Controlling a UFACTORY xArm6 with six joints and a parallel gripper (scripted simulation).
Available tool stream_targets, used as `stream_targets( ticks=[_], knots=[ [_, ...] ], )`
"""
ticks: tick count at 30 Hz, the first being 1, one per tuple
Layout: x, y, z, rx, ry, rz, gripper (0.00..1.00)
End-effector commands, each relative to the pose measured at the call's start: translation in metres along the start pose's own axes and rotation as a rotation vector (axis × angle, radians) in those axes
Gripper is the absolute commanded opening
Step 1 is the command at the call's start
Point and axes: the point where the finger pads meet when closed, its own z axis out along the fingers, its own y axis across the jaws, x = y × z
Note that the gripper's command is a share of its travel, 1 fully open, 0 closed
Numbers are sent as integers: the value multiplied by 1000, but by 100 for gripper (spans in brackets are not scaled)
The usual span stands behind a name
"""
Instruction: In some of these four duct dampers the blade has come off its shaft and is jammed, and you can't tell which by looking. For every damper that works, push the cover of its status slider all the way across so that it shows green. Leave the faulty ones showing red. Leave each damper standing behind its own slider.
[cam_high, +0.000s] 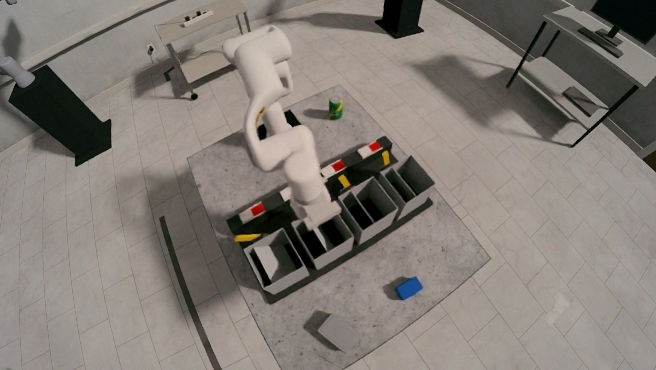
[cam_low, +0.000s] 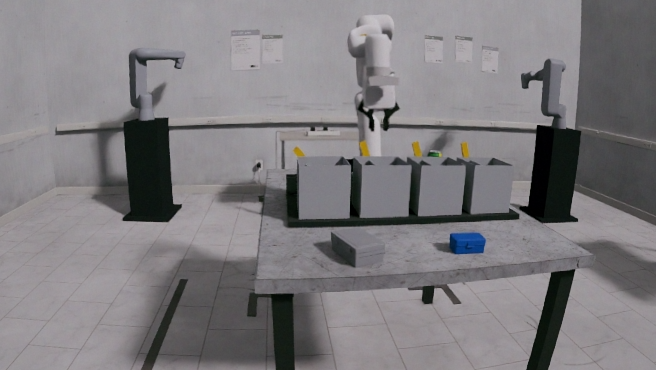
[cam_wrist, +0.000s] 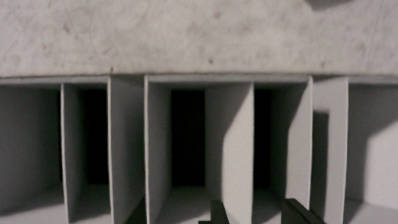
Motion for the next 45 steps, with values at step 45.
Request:
stream_targets(
  ticks=[45],
  knots=[
    [-93,45,29,260,13,-4,39]
  ],
)
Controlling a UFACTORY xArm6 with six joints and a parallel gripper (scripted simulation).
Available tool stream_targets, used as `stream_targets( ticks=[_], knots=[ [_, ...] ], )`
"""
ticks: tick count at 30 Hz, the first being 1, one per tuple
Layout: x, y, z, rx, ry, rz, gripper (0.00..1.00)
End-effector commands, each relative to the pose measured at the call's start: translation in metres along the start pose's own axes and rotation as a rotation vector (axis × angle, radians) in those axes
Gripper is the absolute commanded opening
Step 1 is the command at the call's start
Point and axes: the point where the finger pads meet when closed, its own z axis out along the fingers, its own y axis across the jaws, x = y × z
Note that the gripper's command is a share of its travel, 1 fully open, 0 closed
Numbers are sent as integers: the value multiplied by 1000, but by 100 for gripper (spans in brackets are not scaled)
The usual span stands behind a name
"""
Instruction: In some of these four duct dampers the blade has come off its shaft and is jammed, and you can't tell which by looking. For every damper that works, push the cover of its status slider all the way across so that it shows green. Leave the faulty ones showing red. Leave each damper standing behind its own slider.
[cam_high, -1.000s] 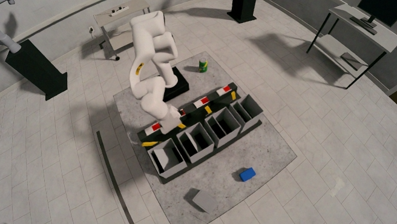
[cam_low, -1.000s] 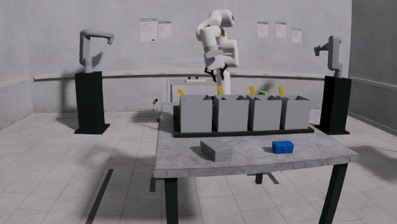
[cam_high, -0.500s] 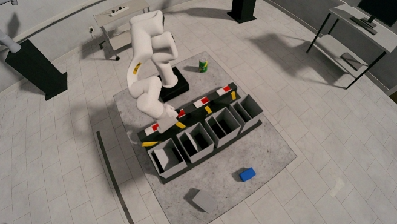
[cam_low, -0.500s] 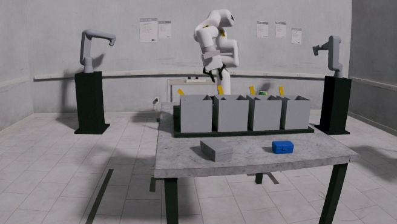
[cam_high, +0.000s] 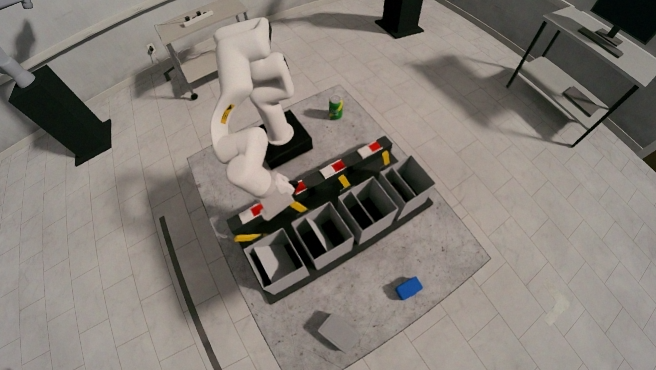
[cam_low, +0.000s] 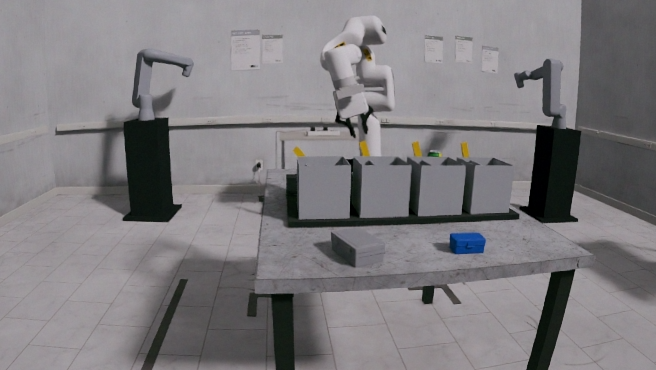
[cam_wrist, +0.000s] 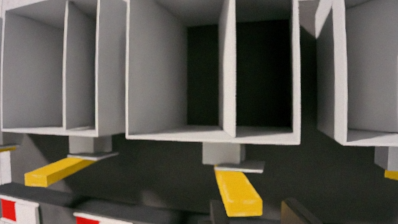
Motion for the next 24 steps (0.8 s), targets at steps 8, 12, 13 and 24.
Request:
stream_targets(
  ticks=[8,12,13,24],
  knots=[
    [1,0,18,-2,4,-1,39],
    [1,0,22,-2,4,-1,39],
    [1,0,24,-2,4,-1,39],
    [2,0,50,-2,4,-1,39]
  ],
)
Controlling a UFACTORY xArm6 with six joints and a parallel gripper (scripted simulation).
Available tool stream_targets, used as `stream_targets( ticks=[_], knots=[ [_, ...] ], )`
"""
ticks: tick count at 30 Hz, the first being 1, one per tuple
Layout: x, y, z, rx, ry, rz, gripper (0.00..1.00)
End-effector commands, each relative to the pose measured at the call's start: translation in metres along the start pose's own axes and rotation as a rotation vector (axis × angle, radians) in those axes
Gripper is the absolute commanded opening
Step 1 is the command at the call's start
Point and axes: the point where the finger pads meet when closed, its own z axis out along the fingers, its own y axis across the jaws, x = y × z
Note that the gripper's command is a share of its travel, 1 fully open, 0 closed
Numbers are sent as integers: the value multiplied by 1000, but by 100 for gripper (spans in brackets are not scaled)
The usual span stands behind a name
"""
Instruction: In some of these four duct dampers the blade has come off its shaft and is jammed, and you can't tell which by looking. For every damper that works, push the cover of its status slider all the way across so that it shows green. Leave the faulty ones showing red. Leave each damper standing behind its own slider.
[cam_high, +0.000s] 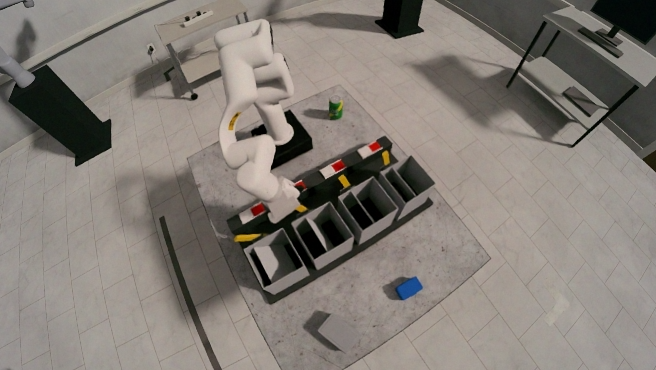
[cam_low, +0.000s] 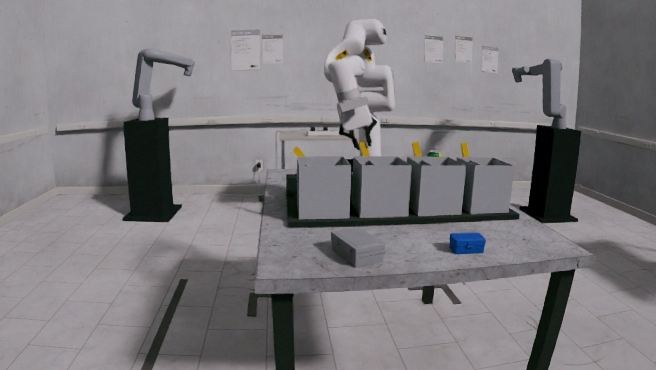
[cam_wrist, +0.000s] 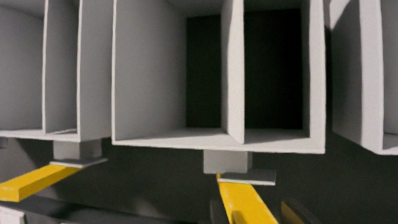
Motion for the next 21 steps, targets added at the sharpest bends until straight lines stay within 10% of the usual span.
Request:
stream_targets(
  ticks=[1,21],
  knots=[
    [2,0,9,-2,5,-1,39],
    [2,0,27,-2,5,-1,39]
  ],
)
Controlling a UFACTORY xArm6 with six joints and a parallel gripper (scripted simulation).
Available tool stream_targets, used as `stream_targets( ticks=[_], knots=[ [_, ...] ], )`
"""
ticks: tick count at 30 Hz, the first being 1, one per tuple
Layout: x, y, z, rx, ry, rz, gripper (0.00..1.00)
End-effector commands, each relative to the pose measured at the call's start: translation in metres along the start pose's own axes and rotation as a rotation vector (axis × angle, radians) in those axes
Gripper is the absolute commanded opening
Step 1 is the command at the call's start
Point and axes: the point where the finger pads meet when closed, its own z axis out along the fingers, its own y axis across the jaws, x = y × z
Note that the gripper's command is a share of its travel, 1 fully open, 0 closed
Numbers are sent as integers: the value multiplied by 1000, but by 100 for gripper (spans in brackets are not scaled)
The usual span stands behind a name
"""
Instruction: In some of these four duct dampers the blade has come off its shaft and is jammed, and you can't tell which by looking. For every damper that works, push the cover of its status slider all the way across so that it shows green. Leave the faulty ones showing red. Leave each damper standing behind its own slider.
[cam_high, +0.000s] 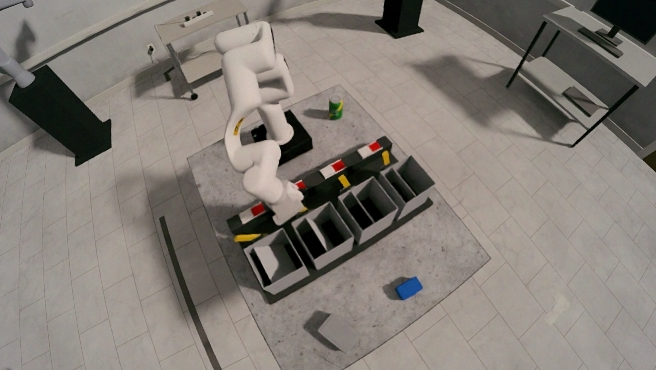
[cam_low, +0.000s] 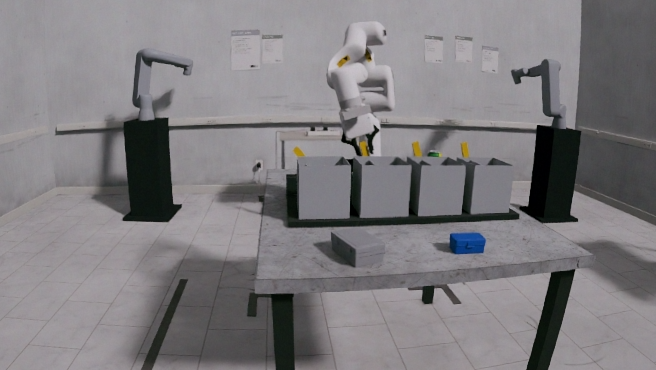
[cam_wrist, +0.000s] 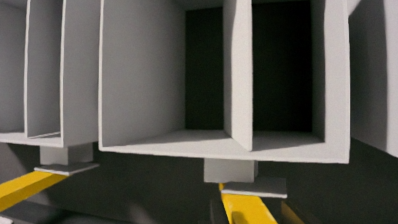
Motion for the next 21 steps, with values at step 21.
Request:
stream_targets(
  ticks=[21],
  knots=[
    [1,0,0,-2,4,-1,19]
  ],
)
